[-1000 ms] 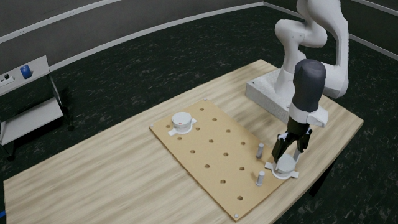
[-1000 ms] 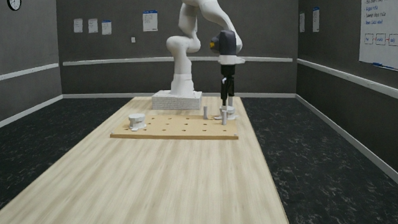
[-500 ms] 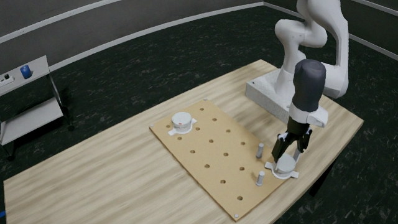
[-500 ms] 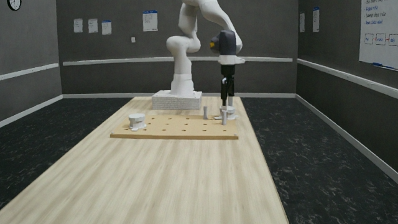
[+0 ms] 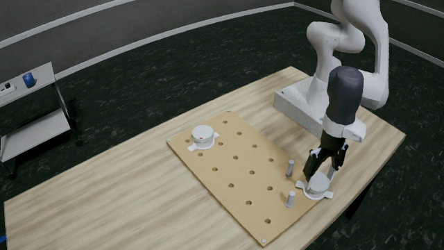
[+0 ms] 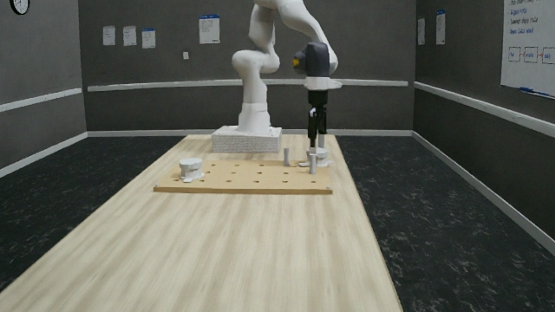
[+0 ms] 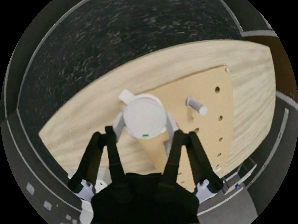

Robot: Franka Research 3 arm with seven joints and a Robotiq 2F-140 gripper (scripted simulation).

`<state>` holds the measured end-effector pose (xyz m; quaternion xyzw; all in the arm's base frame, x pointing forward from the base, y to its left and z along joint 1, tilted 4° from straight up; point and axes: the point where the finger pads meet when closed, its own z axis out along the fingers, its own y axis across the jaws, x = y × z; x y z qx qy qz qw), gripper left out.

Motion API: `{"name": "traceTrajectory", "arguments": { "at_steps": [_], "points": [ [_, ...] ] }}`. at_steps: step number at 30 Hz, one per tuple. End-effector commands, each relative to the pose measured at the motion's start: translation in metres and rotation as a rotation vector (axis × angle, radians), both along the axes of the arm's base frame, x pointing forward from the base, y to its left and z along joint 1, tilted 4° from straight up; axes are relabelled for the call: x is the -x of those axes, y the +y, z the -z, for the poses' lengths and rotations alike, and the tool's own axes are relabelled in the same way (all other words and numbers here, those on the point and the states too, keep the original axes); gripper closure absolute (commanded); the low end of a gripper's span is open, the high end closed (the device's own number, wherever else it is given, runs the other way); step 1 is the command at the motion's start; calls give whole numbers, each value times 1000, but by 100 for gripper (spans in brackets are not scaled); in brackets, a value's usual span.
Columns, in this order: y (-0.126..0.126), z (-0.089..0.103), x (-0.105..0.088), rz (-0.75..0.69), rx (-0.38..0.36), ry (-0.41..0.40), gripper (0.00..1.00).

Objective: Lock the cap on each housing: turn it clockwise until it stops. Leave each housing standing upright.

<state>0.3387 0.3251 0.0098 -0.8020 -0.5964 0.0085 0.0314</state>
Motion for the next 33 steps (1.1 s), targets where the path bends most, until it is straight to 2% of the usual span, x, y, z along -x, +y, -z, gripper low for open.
{"name": "traceTrajectory", "arguments": {
  "at_steps": [1, 13, 14, 33],
  "points": [
    [6, 1, 12, -12, 3, 11, 90],
    [6, 1, 12, -12, 3, 11, 90],
    [6, 1, 12, -12, 3, 11, 22],
    [6, 1, 12, -12, 3, 11, 22]
  ]
}}
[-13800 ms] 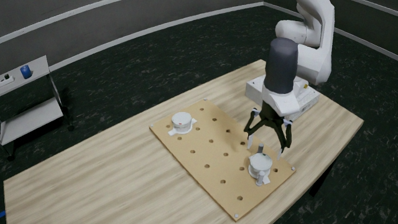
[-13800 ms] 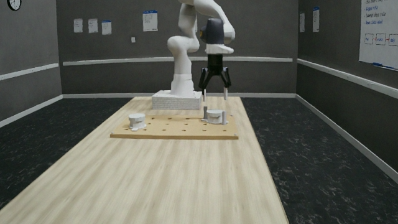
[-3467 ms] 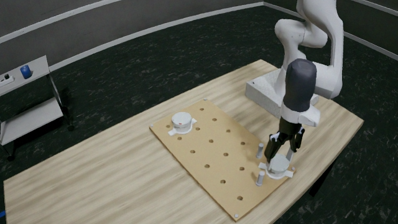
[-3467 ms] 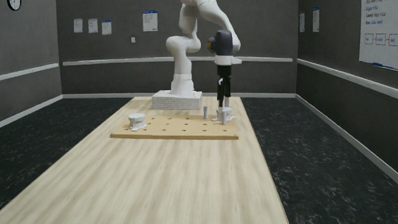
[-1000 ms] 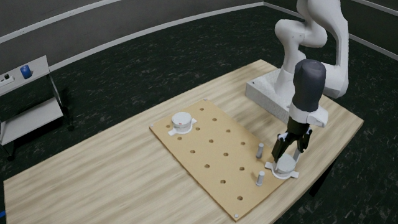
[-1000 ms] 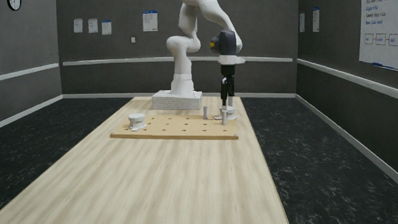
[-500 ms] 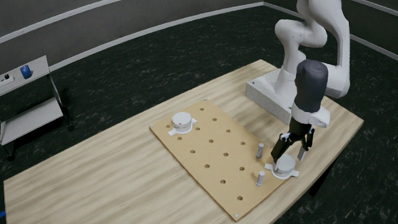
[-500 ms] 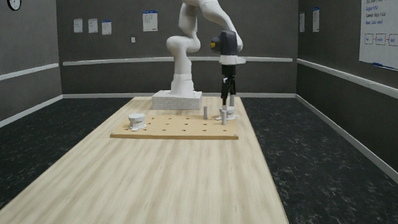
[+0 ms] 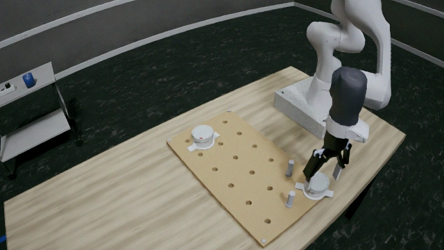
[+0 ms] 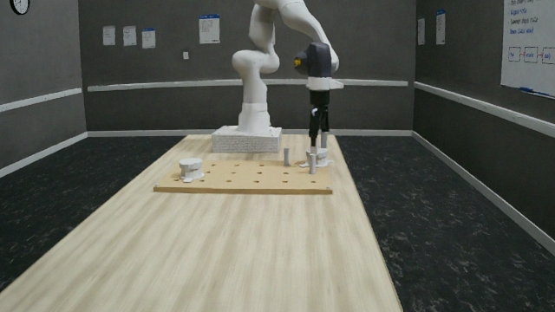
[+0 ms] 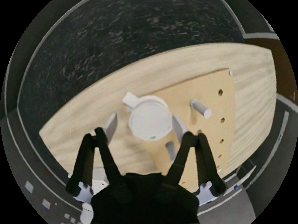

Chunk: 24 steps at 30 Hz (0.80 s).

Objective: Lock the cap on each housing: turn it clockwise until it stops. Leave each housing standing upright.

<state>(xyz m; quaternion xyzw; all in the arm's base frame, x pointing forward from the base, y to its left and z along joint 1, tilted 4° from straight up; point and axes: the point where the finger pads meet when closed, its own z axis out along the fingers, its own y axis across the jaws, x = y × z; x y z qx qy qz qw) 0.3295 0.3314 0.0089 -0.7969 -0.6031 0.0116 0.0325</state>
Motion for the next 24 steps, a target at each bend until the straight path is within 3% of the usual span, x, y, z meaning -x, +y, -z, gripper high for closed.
{"name": "traceTrajectory", "arguments": {
  "at_steps": [1, 24],
  "points": [
    [0, 0, 3, 5, 2, 5, 22],
    [0, -2, 3, 5, 2, 5, 22]
  ]
}}
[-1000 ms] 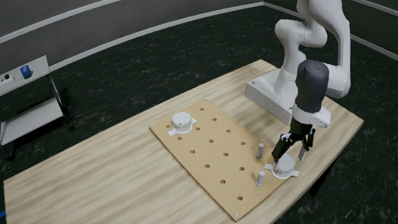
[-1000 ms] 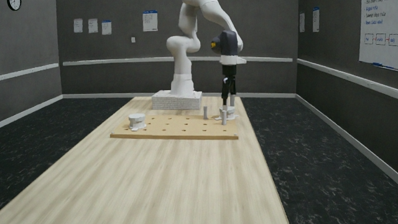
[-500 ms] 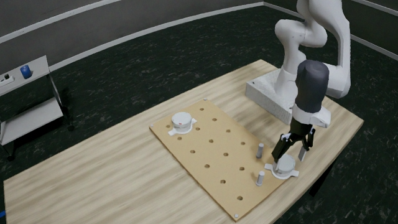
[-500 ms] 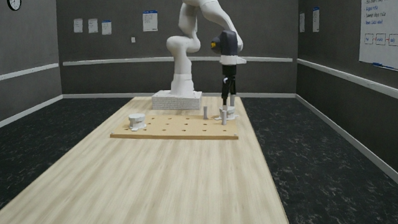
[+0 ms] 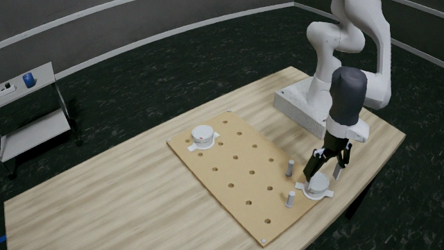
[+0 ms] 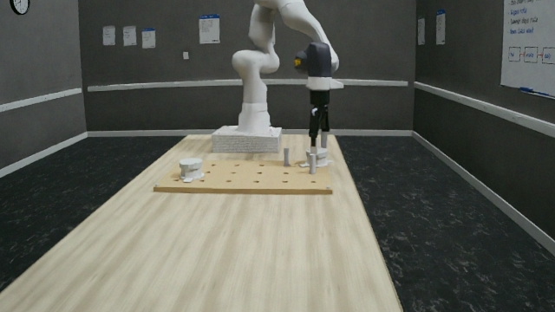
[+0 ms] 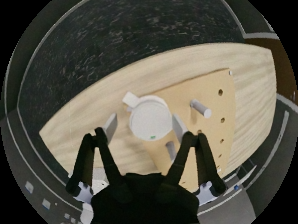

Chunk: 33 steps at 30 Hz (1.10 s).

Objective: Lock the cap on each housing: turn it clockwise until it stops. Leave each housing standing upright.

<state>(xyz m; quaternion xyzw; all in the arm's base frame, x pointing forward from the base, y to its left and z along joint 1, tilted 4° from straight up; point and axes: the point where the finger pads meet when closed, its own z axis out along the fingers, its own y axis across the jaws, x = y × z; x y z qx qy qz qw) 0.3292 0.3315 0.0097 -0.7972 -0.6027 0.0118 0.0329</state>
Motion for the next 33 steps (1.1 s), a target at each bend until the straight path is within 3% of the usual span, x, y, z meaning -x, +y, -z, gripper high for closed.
{"name": "traceTrajectory", "arguments": {
  "at_steps": [1, 21, 33],
  "points": [
    [0, -2, 2, 4, 2, 4, 22],
    [-1, -26, 1, 4, 2, 4, 22],
    [-2, -51, -1, 4, 2, 4, 22]
  ]
}}
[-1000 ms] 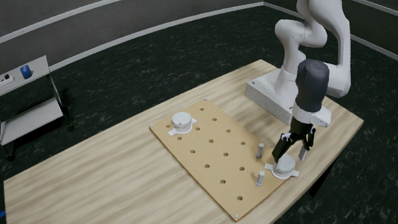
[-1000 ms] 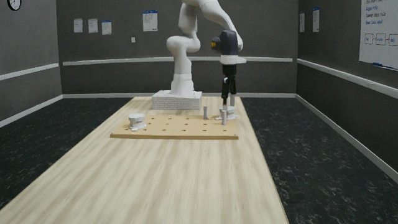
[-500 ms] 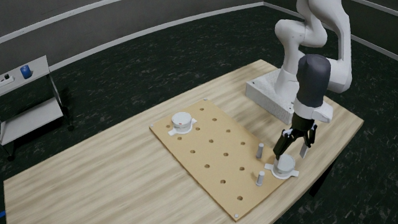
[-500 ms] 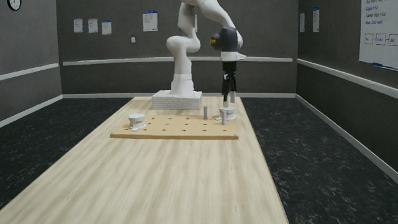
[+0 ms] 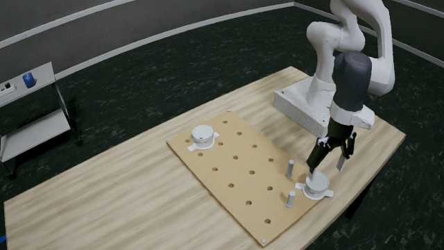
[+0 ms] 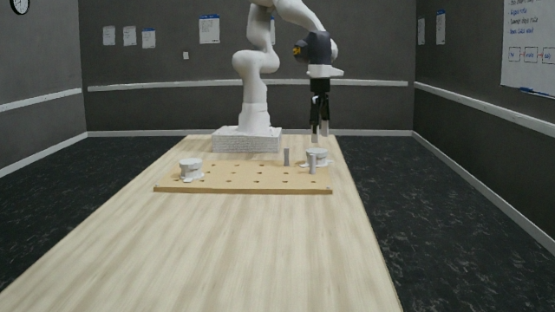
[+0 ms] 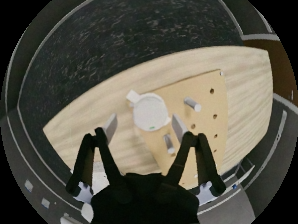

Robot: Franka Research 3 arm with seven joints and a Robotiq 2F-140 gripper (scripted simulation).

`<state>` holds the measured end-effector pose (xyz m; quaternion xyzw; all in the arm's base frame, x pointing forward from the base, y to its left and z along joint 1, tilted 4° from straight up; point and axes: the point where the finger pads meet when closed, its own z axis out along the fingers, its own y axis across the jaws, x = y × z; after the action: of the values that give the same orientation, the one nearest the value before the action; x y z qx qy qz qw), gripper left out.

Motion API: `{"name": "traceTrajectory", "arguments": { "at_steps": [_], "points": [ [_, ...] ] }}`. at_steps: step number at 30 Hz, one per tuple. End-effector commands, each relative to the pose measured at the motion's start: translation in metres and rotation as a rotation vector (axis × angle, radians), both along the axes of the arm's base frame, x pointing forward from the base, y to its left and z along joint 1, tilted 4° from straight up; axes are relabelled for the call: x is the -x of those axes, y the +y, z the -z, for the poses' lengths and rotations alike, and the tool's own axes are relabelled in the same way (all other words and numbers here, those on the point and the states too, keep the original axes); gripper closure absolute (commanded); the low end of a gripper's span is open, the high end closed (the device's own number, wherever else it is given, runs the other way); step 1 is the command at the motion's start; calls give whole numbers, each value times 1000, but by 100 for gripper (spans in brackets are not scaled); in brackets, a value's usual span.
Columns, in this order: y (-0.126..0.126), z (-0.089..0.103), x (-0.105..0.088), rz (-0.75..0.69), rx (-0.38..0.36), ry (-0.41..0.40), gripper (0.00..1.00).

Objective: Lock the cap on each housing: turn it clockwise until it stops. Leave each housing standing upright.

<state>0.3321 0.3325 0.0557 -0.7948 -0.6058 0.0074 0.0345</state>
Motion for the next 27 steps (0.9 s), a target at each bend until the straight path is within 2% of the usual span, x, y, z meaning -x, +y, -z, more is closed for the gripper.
{"name": "traceTrajectory", "arguments": {
  "at_steps": [1, 14, 27],
  "points": [
    [-3, -7, 2, 12, 10, 9, 22],
    [-4, -21, 1, 12, 10, 9, 22],
    [-6, -23, -3, 39, 10, 11, 22]
  ]
}}
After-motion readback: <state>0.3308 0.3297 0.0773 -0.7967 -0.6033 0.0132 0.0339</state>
